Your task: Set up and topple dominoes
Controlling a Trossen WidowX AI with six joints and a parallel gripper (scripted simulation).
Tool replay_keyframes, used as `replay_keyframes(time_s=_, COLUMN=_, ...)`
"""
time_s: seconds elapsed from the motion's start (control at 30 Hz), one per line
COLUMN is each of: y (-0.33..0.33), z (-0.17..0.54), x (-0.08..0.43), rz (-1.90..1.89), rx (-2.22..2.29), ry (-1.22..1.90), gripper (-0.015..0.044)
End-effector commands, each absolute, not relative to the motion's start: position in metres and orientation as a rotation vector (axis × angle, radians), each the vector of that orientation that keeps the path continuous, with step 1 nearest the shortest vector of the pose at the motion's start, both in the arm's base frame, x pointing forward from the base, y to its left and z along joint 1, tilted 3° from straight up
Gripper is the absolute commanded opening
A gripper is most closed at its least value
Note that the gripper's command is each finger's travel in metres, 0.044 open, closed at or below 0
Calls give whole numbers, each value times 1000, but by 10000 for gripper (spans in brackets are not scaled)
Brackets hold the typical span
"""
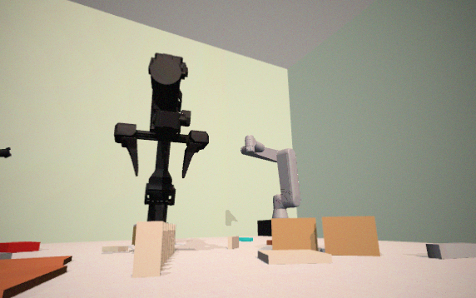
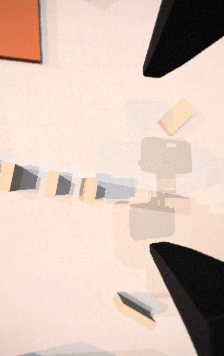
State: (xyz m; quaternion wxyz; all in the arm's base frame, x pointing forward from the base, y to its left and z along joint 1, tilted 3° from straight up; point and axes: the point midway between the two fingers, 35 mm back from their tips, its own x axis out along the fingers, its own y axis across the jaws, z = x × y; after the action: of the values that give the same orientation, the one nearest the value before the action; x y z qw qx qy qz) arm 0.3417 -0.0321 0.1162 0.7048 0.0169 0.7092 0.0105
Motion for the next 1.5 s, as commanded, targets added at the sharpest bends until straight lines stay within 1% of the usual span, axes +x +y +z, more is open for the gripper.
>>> replay_keyframes(time_s=0.0, y=-57, z=97, x=315, rz=170, rx=-113, ry=1577, gripper=440)
replay_keyframes(time_s=0.3, y=-90, z=49, x=241, rz=572, rx=-510, ry=1511, gripper=440)
replay_keyframes(time_s=0.6, y=-94, z=46, x=239, rz=579, rx=-518, ry=1509, gripper=440)
replay_keyframes(time_s=0.83, y=-88, z=-15, x=241, rz=580, rx=-518, ry=1509, gripper=440)
replay_keyframes(time_s=1.47, y=-90, z=-32, x=239, rz=580, rx=-518, ry=1509, gripper=440)
